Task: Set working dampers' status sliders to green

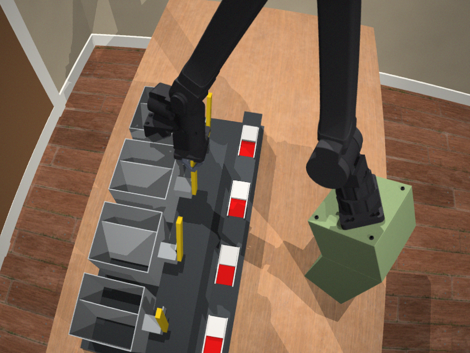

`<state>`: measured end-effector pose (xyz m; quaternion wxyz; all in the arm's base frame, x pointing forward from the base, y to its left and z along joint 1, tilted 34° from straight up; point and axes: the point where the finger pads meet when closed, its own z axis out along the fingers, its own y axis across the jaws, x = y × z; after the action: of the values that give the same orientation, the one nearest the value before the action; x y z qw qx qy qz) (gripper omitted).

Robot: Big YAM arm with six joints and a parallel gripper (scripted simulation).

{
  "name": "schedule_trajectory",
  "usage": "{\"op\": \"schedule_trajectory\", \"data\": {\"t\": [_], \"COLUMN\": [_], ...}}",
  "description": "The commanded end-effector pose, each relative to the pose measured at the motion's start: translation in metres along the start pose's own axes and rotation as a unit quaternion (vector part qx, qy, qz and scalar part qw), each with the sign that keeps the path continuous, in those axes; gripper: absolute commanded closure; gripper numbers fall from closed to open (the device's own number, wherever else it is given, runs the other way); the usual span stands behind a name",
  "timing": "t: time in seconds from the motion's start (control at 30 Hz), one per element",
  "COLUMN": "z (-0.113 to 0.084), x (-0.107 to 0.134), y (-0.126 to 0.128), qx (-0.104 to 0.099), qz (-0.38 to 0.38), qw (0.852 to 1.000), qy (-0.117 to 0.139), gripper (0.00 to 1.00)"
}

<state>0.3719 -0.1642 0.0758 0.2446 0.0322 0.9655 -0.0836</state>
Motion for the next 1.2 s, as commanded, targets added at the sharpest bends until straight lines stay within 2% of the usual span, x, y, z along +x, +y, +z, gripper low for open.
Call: {"op": "schedule_trajectory", "data": {"t": [0.0,0.03,0.1,0.13,0.2,0.33,0.77,0.87,0.9,1.17], "z": [0.009,0.009,0.009,0.009,0.009,0.009,0.008,-0.004,-0.005,-0.018], "x": [0.005,0.005,0.006,0.006,0.006,0.006,0.006,0.001,0.004,0.005], "y": [0.008,0.008,0.006,0.005,0.005,0.005,0.005,0.003,0.004,0.002], "qx": [-0.004,-0.004,-0.003,-0.003,-0.003,-0.003,-0.003,0.002,0.0,0.0], "qz": [0.002,0.002,0.004,0.006,0.003,0.003,0.003,0.003,0.003,0.003], "qw": [1.0,1.0,1.0,1.0,1.0,1.0,1.0,1.0,1.0,1.0], "qy": [0.002,0.002,0.002,0.002,0.002,0.002,0.002,-0.009,-0.003,-0.003], "gripper": [0.79,0.75,0.75,0.71,0.71,0.64,0.64,0.64,0.64,0.64]}}
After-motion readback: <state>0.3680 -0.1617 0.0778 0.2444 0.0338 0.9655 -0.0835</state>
